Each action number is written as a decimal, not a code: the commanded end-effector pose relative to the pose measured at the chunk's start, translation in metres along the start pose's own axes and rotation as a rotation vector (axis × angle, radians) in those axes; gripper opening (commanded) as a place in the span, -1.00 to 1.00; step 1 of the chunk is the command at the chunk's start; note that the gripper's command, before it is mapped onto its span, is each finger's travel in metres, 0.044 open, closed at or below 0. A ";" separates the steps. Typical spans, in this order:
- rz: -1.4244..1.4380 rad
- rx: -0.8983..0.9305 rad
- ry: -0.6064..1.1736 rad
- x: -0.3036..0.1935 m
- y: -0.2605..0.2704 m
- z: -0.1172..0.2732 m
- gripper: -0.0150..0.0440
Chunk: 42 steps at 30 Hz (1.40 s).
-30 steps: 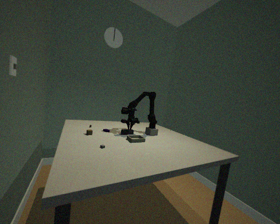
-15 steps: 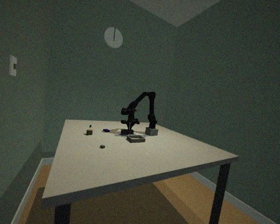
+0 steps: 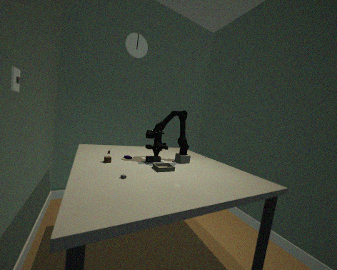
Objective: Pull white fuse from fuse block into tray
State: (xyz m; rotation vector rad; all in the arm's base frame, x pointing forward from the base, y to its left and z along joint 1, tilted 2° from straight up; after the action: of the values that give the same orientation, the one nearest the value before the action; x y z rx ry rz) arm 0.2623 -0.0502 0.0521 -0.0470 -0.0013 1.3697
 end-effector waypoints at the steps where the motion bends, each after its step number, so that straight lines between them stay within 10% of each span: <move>1: 0.000 -0.001 0.000 0.000 0.000 0.002 -0.49; 42: 0.003 -0.002 0.002 0.000 -0.001 0.022 -0.49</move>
State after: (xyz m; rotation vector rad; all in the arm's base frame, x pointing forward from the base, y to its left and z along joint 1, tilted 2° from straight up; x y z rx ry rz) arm 0.2620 -0.0496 0.0720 -0.0464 -0.0008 1.3716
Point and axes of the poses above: the point midway between the two fingers, 35 mm back from their tips, its own z axis back along the fingers, its own y axis across the jaws, x = y × z, the point moved 4 cm from there along z, back along the fingers, and after that the axes turned 5 degrees about -z, right-handed, at the moved point
